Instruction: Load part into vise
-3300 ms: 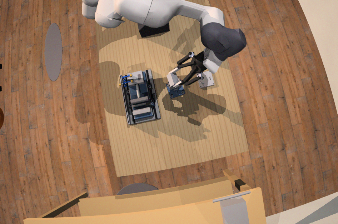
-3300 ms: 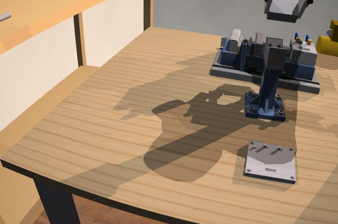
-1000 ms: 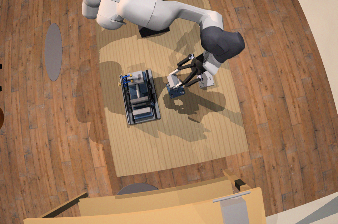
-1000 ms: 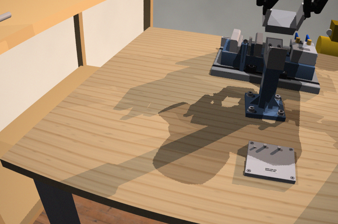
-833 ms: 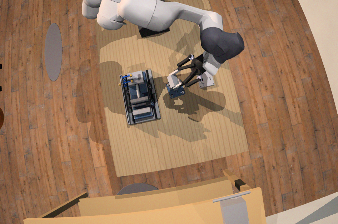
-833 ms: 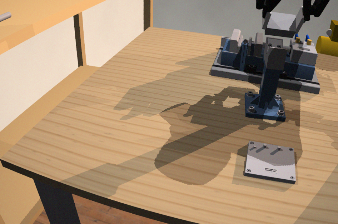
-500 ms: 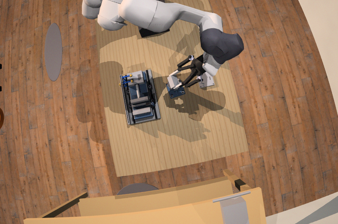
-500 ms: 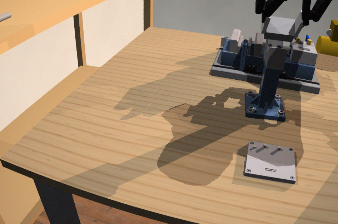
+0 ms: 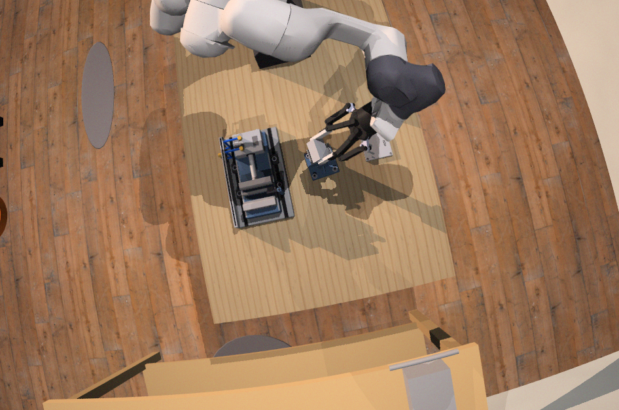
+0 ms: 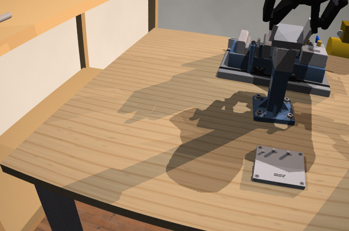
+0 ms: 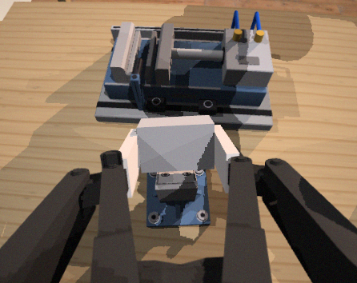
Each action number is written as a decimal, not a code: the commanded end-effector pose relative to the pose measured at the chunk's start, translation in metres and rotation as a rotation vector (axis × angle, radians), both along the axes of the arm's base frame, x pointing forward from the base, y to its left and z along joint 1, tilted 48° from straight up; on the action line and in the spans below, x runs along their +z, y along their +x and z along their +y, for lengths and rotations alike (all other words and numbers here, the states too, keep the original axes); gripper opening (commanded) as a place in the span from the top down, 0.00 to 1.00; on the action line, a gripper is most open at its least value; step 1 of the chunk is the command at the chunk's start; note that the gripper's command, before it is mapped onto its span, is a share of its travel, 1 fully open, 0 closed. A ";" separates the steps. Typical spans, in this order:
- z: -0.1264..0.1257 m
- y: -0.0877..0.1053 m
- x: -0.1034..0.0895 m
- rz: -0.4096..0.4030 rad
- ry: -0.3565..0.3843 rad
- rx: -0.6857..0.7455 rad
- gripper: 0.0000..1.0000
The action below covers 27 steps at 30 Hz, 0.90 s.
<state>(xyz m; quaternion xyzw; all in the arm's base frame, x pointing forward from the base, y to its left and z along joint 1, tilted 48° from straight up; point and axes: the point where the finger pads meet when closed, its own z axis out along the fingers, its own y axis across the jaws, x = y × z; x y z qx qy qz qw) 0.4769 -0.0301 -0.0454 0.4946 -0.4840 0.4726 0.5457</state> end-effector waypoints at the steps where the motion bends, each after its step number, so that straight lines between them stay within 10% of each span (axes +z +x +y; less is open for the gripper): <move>1: -0.004 0.001 -0.002 -0.009 -0.001 0.003 1.00; 27: -0.013 0.000 -0.010 -0.009 -0.001 0.003 1.00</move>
